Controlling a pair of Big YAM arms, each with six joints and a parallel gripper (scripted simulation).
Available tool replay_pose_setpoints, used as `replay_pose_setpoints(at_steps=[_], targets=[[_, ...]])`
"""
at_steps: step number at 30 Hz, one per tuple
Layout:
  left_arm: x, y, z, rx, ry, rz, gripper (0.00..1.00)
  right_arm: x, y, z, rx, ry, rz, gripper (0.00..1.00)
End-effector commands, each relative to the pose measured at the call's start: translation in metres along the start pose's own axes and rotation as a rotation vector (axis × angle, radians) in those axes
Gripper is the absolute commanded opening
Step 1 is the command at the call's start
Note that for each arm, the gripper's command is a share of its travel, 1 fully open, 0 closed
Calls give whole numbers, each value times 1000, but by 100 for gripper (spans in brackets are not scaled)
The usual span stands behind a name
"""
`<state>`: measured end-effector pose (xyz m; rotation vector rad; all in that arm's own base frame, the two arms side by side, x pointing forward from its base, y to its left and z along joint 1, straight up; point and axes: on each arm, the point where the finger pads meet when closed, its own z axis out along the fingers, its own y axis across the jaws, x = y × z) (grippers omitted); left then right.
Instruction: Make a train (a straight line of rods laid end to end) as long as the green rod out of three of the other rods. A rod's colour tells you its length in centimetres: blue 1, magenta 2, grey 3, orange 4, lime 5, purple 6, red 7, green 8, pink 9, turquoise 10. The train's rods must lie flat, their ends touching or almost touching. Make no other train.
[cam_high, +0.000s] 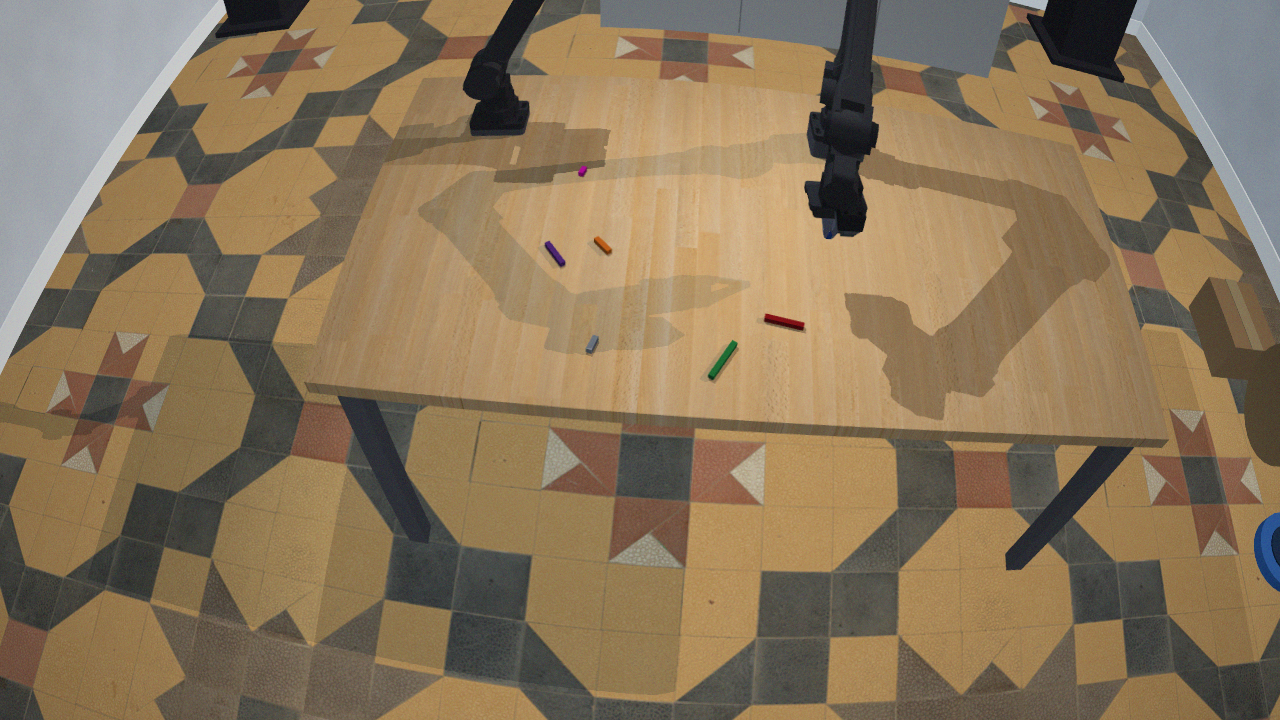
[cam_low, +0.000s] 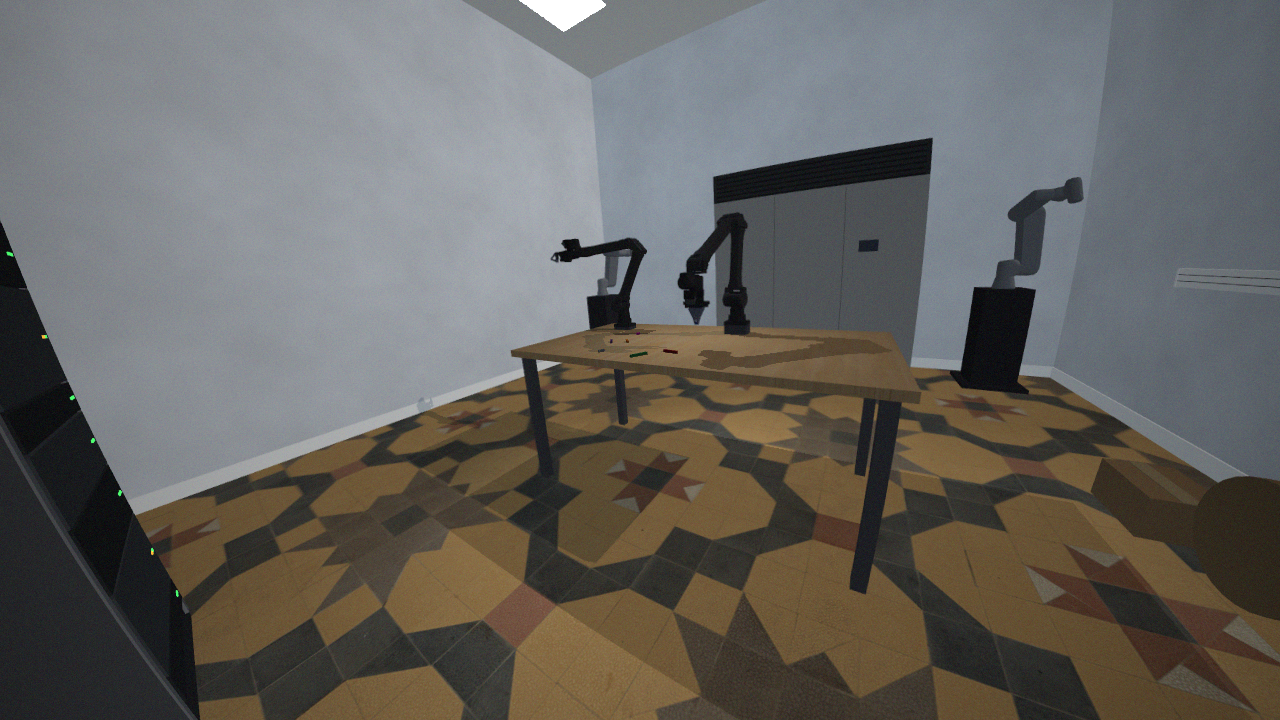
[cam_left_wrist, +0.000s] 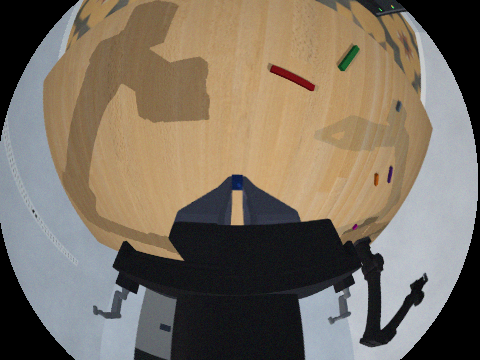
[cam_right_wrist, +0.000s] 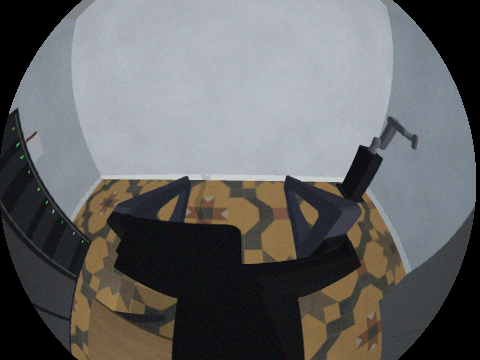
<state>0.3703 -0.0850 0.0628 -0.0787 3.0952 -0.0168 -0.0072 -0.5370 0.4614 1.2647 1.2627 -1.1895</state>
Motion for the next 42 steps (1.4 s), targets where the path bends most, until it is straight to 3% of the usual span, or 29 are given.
replay_pose_setpoints(at_steps=[1, 10, 15, 17, 24, 27, 30, 42], targets=[[11, 7, 9, -17, 65, -2, 4, -39, -6, 5, 12, -70, 10, 100], [1, 4, -1, -6, 26, -2, 4, -39, -6, 5, 12, -70, 10, 100], [0, -14, -5, -3, 19, 25, 4, -39, -6, 5, 12, -70, 10, 100], [1, -43, -9, 0, 18, 81, 4, -39, -6, 5, 12, -70, 10, 100], [51, -141, -13, 9, 20, 317, 4, -39, -6, 5, 12, -70, 10, 100], [69, -164, -15, 11, 20, 380, 4, -39, -6, 5, 12, -70, 10, 100], [77, -148, -3, -8, 51, 363, 4, -39, -6, 5, 12, -70, 10, 100], [81, -154, -6, 4, 34, 381, 4, -39, -6, 5, 12, -70, 10, 100]])
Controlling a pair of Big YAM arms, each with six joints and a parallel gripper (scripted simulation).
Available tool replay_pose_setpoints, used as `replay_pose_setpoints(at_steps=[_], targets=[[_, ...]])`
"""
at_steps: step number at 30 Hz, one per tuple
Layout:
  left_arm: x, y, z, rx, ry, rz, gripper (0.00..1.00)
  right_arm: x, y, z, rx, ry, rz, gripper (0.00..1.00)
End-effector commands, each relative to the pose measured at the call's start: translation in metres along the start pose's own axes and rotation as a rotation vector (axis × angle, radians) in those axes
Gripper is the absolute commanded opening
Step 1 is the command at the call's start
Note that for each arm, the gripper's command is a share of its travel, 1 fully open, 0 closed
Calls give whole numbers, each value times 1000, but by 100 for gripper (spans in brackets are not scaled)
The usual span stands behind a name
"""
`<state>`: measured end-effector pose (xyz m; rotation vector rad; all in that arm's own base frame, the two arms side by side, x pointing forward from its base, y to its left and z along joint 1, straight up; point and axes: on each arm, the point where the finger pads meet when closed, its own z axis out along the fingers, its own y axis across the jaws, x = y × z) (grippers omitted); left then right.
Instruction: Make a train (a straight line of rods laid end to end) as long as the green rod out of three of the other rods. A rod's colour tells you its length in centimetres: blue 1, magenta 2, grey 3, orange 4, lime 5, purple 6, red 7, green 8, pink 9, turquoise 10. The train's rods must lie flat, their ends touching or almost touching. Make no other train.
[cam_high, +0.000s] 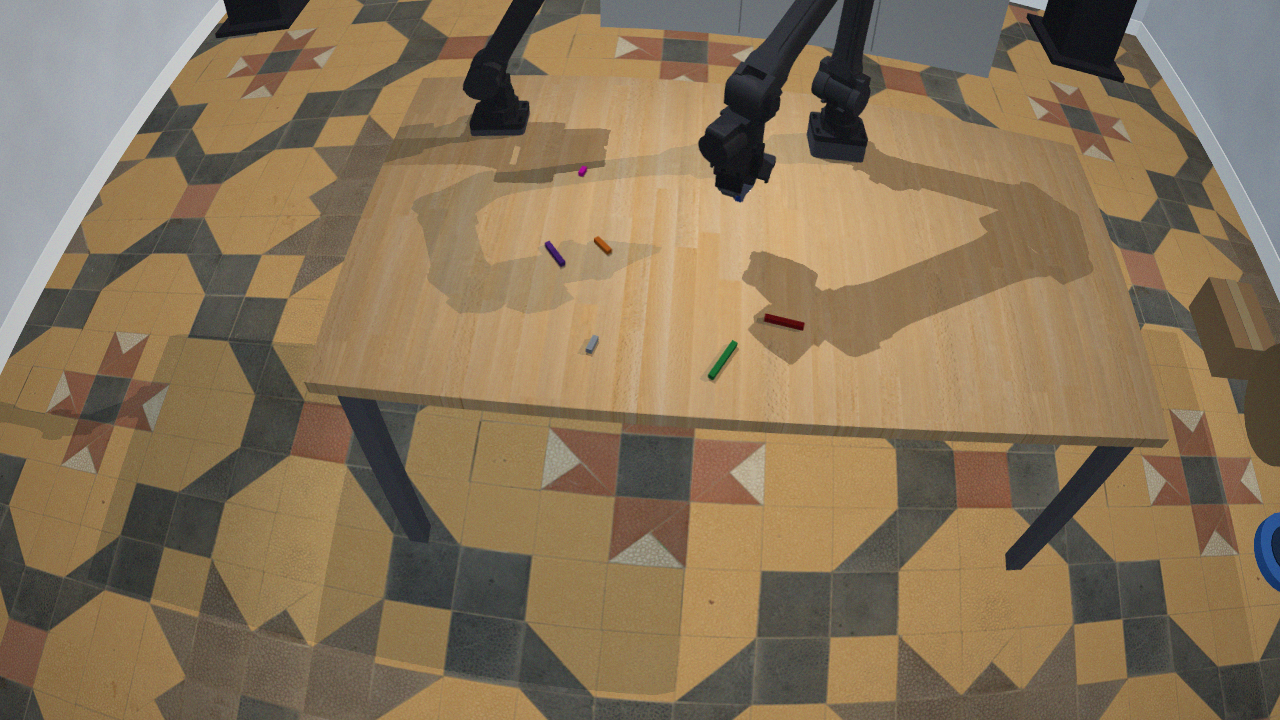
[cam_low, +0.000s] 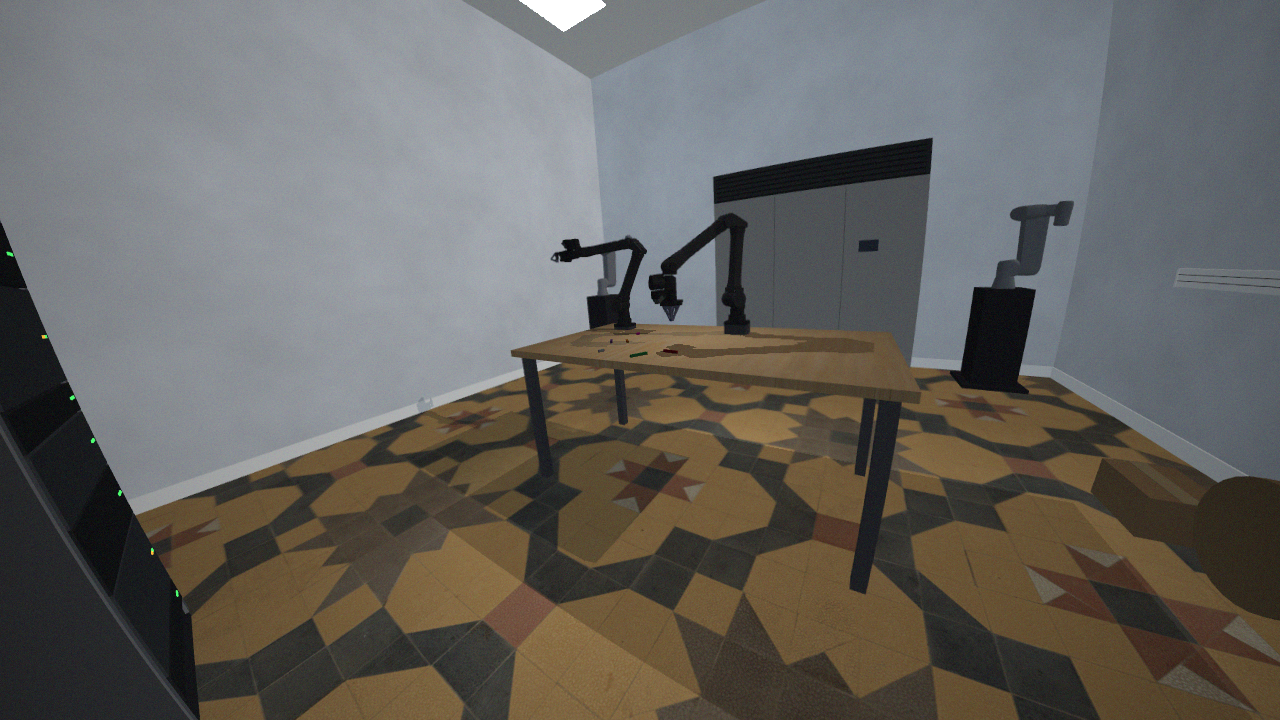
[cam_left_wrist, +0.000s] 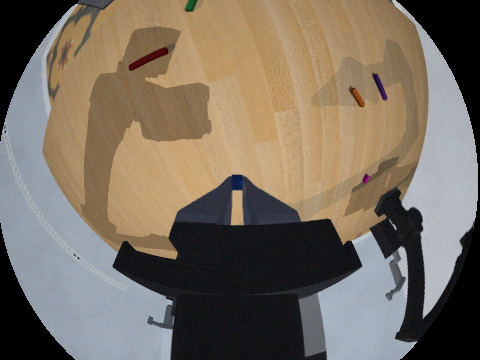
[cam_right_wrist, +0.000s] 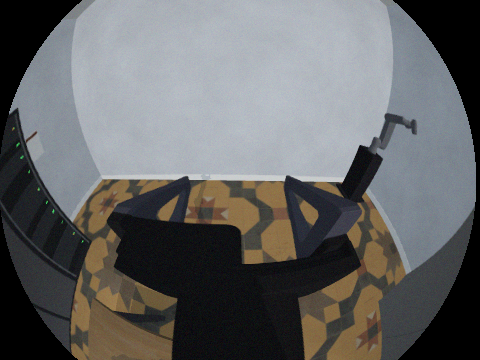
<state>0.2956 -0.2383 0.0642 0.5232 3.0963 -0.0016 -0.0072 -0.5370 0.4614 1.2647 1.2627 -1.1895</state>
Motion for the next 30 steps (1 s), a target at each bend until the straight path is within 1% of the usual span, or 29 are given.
replay_pose_setpoints(at_steps=[1, 3, 7, 10, 22, 24, 30], targets=[[-2, -3, 0, 3, -9, -4, 4, -39, -6, 5, 12, -70, 10, 100], [-1, -3, 7, -1, 1, -4, 4, -39, -6, 5, 12, -70, 10, 100], [-1, -3, 10, -1, 1, -4, 4, -39, -6, 5, 12, -70, 10, 100], [-1, -3, 18, -1, 1, -4, 4, -39, -6, 5, 12, -70, 10, 100], [0, -1, 69, -1, 2, -4, 4, -39, -6, 5, 12, -70, 10, 100], [0, -1, 69, -1, 2, -4, 4, -39, -6, 5, 12, -70, 10, 100], [0, -1, 87, -1, 3, -4, 4, -39, -6, 5, 12, -70, 10, 100]])
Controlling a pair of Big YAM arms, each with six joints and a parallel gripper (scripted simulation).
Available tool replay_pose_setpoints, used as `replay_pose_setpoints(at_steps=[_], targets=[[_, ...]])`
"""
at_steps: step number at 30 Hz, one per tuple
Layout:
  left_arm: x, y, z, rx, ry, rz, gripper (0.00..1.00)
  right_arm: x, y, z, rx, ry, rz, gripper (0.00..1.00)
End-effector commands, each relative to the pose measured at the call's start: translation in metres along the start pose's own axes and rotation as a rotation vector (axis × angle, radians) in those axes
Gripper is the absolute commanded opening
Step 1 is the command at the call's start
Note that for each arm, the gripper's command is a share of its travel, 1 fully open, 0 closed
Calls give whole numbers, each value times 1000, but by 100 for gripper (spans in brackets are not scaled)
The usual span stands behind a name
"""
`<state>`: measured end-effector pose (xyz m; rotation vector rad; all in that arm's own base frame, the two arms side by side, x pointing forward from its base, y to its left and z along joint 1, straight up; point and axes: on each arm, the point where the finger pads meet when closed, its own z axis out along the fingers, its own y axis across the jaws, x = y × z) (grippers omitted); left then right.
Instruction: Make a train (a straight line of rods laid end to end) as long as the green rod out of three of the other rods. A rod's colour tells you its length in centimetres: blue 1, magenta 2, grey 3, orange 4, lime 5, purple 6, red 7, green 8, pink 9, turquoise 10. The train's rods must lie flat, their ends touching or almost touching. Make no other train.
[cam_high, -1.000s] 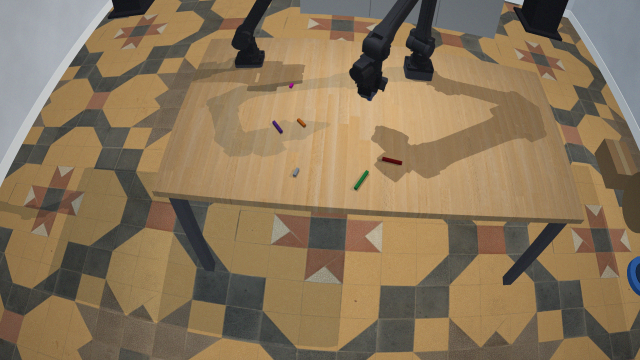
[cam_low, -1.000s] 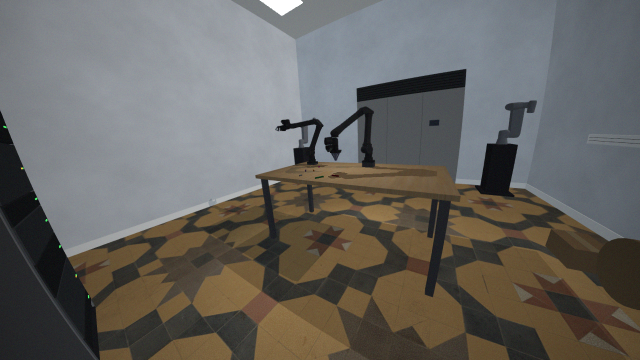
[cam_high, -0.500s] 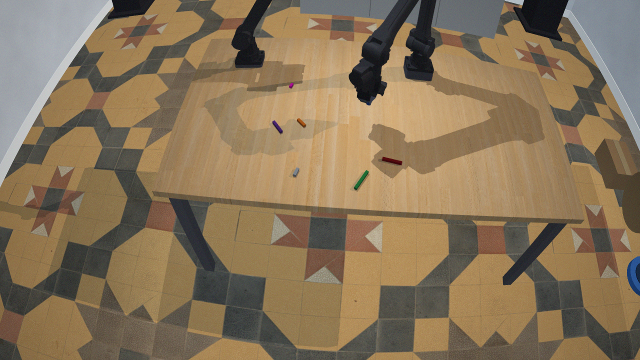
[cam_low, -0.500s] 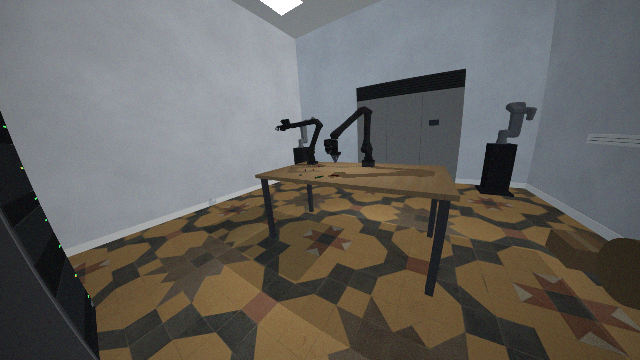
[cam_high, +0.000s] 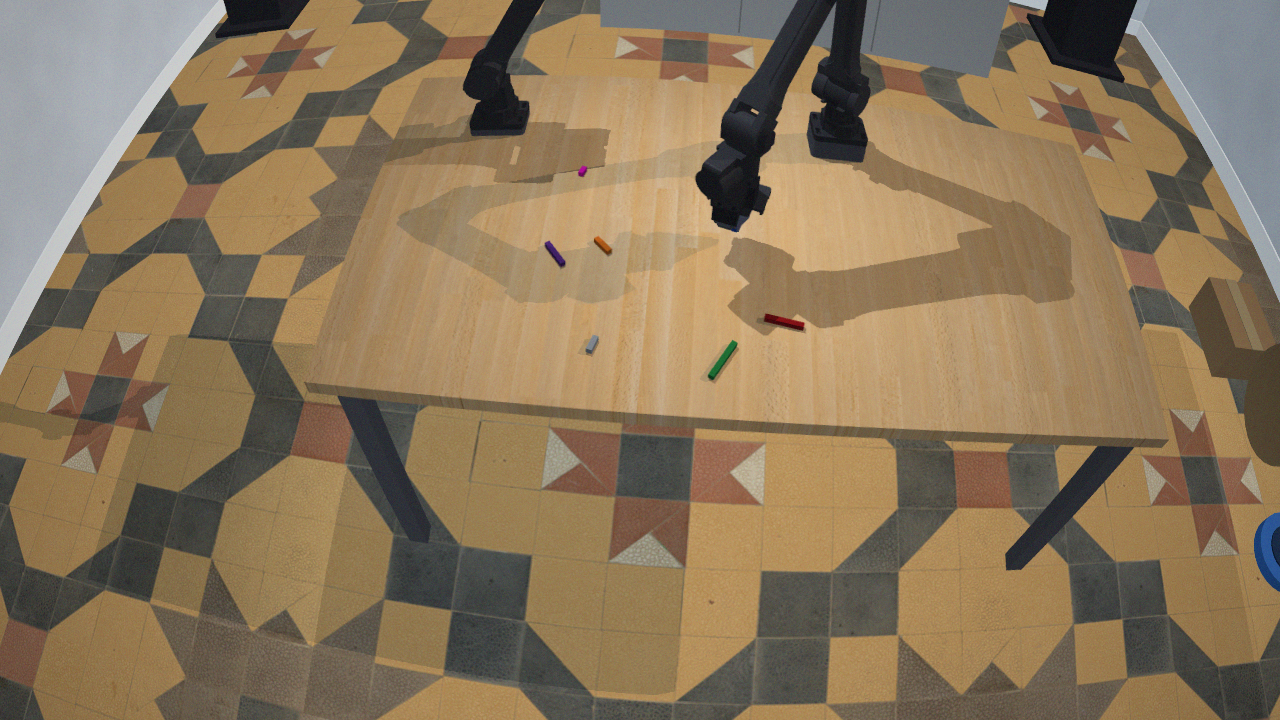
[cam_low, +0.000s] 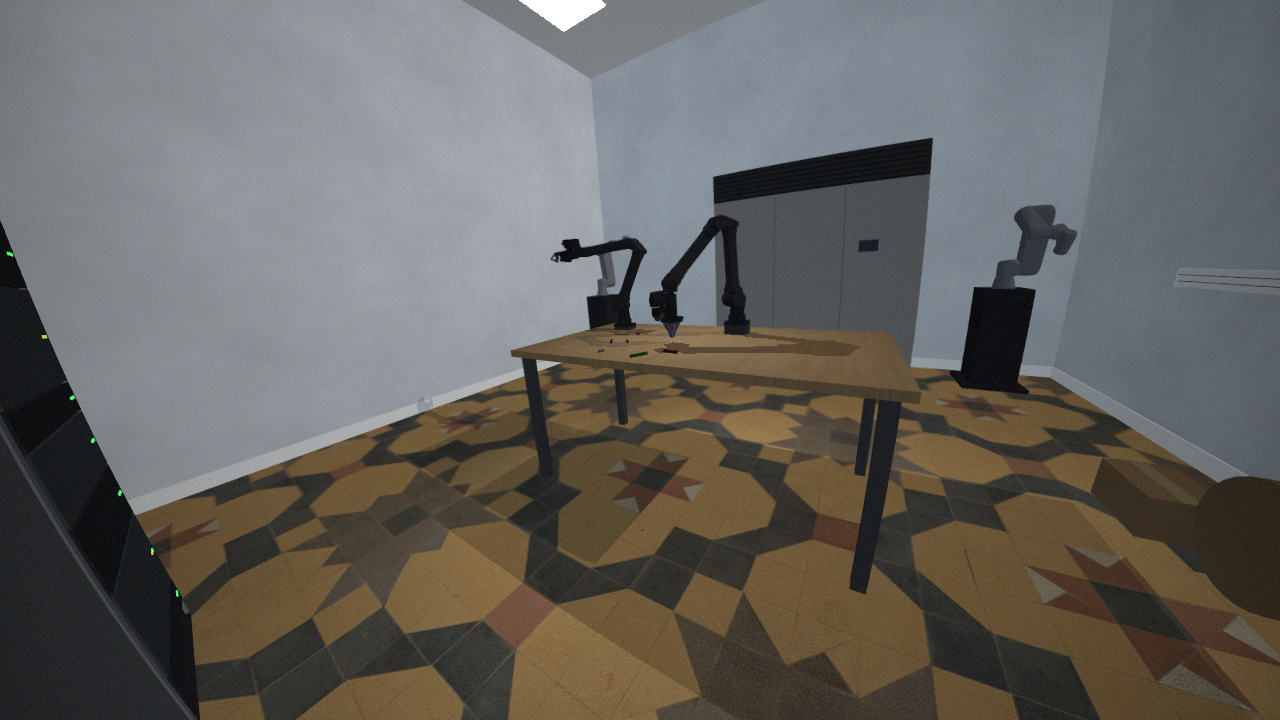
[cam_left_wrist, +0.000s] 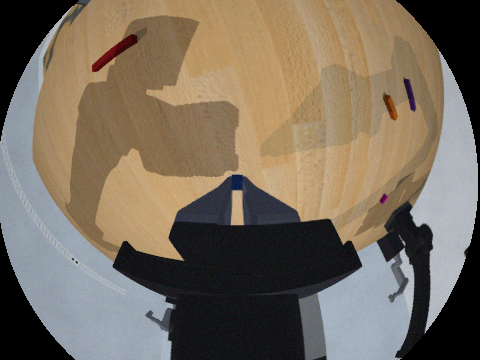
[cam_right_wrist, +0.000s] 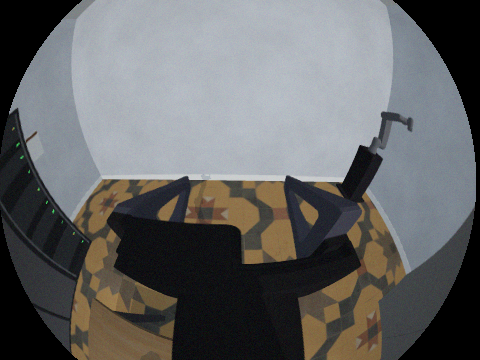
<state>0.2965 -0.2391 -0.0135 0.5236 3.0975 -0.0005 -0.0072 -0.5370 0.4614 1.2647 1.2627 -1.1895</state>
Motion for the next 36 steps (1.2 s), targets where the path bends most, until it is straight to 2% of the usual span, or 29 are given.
replay_pose_setpoints(at_steps=[1, 36], targets=[[1, 0, 11, -1, 1, -5, 4, -39, -6, 5, 12, -70, 10, 100], [-3, -2, 7, 5, -16, -5, 4, -39, -6, 5, 12, -70, 10, 100]])
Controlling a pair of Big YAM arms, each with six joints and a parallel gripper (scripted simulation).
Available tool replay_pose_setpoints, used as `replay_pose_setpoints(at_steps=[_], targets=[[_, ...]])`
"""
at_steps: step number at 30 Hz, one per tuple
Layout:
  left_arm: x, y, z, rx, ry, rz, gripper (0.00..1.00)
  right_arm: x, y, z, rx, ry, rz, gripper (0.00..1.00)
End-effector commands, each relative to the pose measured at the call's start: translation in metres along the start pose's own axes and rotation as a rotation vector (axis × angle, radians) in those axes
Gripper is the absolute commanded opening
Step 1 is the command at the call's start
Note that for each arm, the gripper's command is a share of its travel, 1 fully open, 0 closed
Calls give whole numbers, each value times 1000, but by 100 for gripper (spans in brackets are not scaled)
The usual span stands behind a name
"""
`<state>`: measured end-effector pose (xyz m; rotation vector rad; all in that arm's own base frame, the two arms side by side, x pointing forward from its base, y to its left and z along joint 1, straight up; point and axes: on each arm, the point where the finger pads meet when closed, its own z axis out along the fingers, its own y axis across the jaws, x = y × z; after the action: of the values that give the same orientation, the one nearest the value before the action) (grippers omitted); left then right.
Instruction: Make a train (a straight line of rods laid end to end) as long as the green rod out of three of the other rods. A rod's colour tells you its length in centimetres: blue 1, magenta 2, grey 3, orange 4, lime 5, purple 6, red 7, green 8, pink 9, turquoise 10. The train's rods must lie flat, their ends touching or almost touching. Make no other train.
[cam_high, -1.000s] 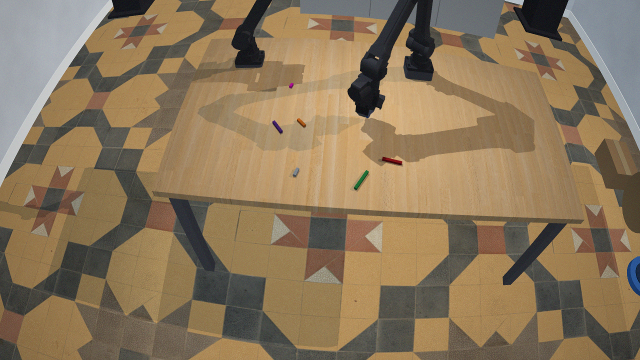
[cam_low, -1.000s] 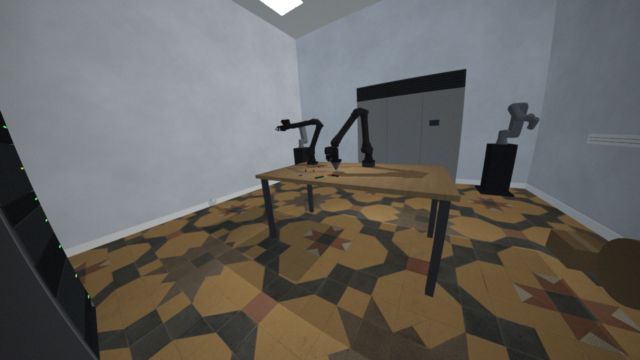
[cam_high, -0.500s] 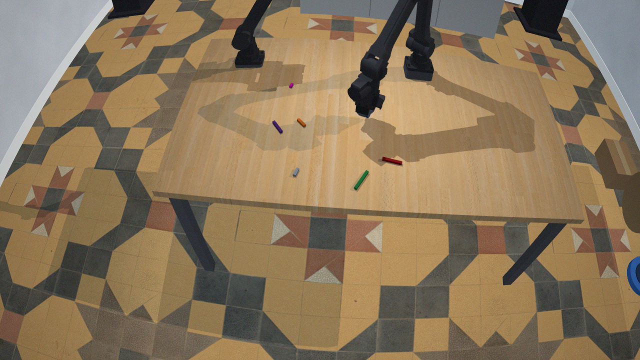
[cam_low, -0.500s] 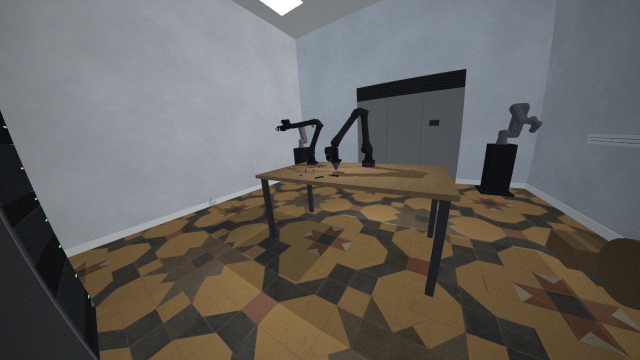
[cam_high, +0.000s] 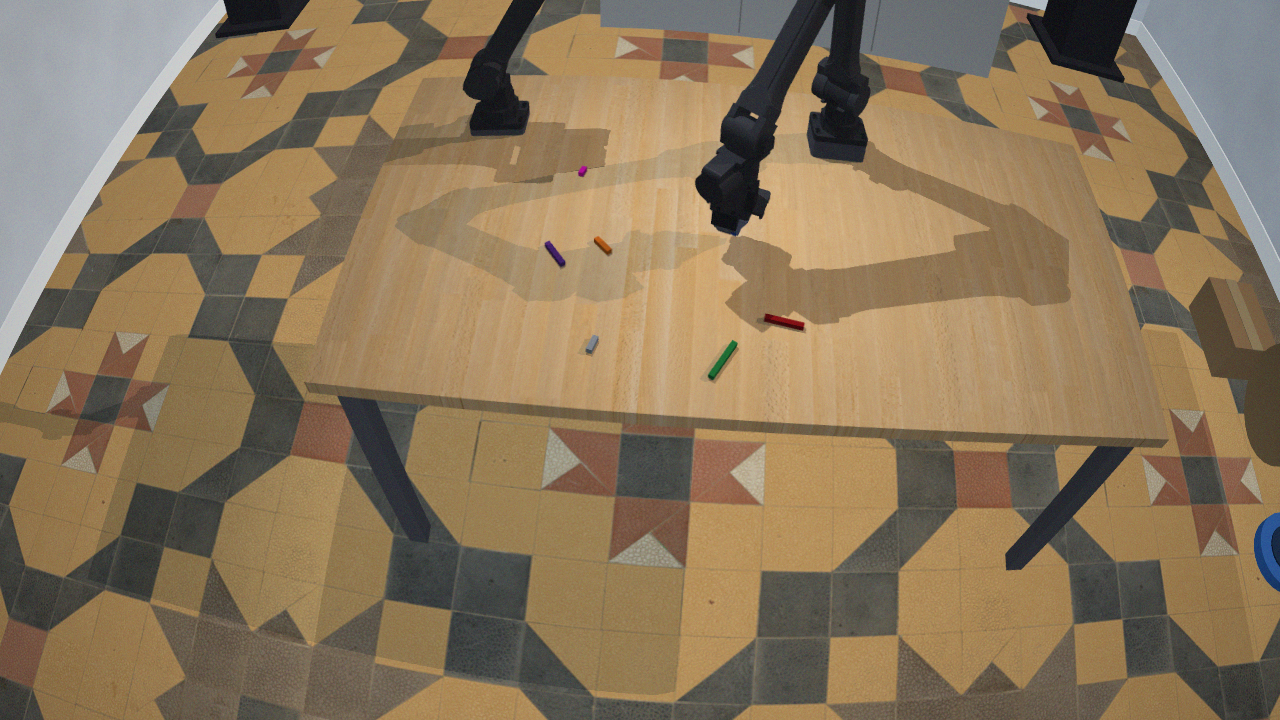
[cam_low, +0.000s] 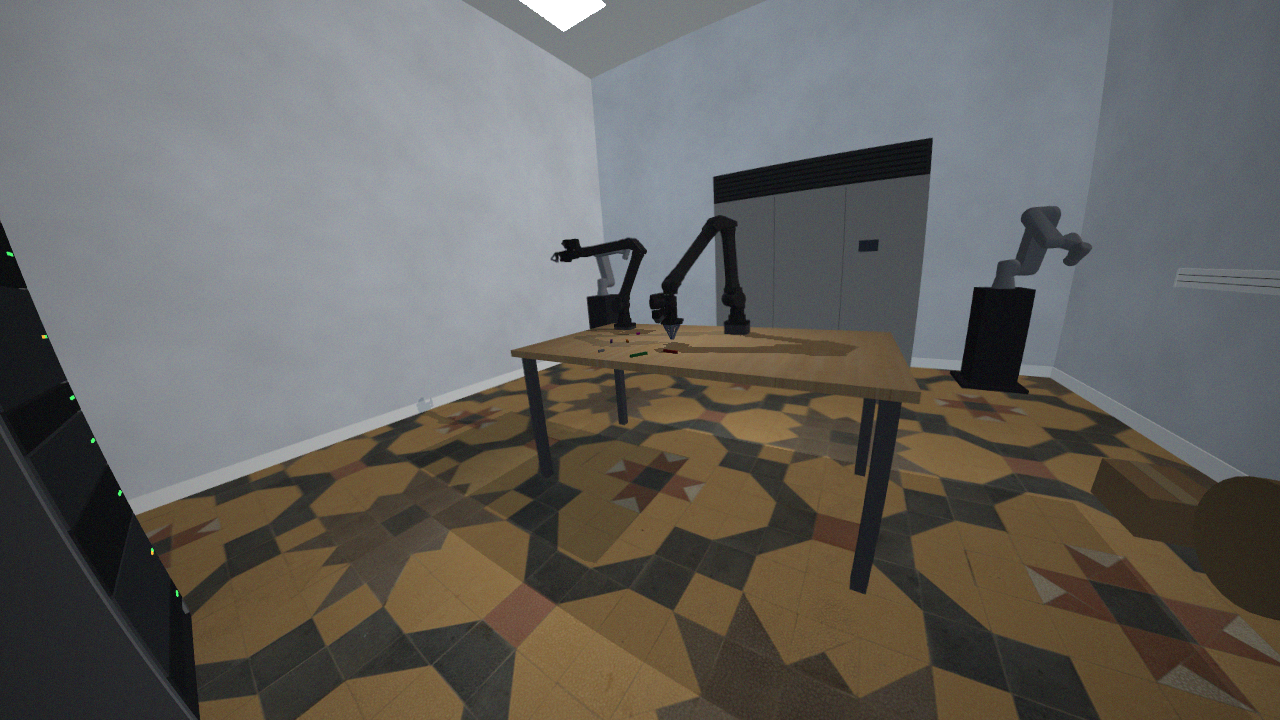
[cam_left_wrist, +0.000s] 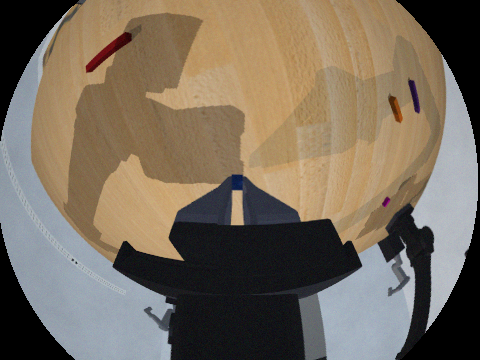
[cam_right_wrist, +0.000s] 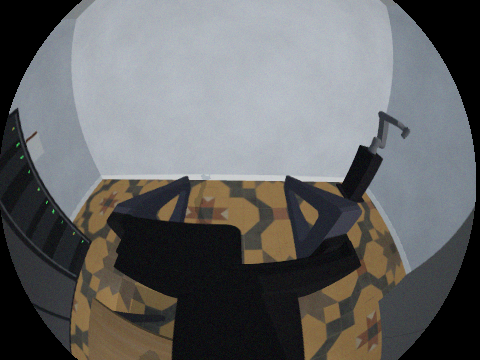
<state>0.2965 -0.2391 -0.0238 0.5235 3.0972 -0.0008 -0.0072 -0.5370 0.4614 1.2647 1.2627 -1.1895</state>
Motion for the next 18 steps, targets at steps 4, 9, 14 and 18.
replay_pose_setpoints(at_steps=[4, 9, 14, 18], targets=[[-3, -2, -4, 5, -16, -5, 4, -39, -6, 5, 12, -70, 10, 100], [-3, -2, -4, 5, -16, -5, 4, -39, -6, 5, 12, -70, 10, 100], [-7, -4, -4, 6, -18, -12, 4, -39, -6, 5, 12, -70, 10, 100], [-14, -7, -5, 8, -23, -14, 4, -39, -6, 5, 12, -70, 10, 100]])
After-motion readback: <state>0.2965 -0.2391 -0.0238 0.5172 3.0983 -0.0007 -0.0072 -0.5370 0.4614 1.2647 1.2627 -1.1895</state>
